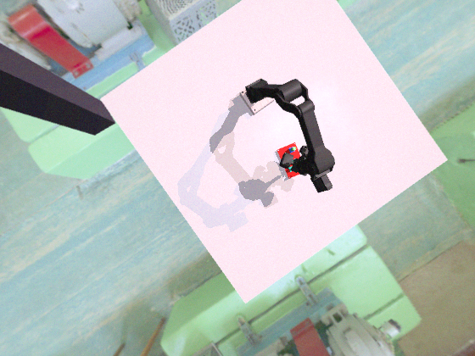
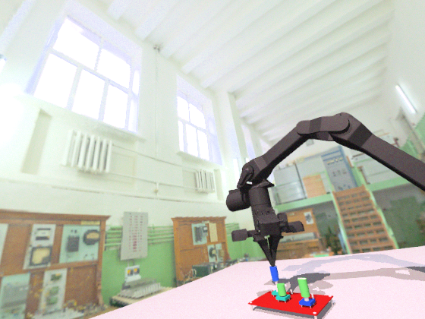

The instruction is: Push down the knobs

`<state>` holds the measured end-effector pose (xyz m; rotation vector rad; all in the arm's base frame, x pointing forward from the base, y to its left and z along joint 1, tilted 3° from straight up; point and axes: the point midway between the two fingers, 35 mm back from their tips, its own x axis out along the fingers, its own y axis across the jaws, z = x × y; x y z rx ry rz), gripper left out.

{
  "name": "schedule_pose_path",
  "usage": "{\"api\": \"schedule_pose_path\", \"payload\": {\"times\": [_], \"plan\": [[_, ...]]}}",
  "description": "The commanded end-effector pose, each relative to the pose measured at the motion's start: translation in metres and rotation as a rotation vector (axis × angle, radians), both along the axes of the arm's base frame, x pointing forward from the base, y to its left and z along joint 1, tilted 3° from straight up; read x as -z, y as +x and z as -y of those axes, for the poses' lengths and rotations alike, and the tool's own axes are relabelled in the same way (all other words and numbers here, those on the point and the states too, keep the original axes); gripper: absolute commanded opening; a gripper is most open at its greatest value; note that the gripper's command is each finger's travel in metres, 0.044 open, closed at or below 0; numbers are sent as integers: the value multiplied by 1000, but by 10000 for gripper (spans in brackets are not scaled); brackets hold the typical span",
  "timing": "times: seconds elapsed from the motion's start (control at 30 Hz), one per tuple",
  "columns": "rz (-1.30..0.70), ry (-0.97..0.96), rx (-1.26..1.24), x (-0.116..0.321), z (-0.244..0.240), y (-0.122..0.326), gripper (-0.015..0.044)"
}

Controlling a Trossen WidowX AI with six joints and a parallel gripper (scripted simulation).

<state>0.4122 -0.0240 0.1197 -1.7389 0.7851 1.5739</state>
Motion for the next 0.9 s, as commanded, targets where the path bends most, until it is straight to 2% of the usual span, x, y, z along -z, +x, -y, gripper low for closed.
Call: {"api": "schedule_pose_path", "payload": {"times": [0.0, 0.87], "plan": [[0, -3, -4, 6, 1, 1, 0], [0, -3, -4, 15, 1, 2, 0]]}}
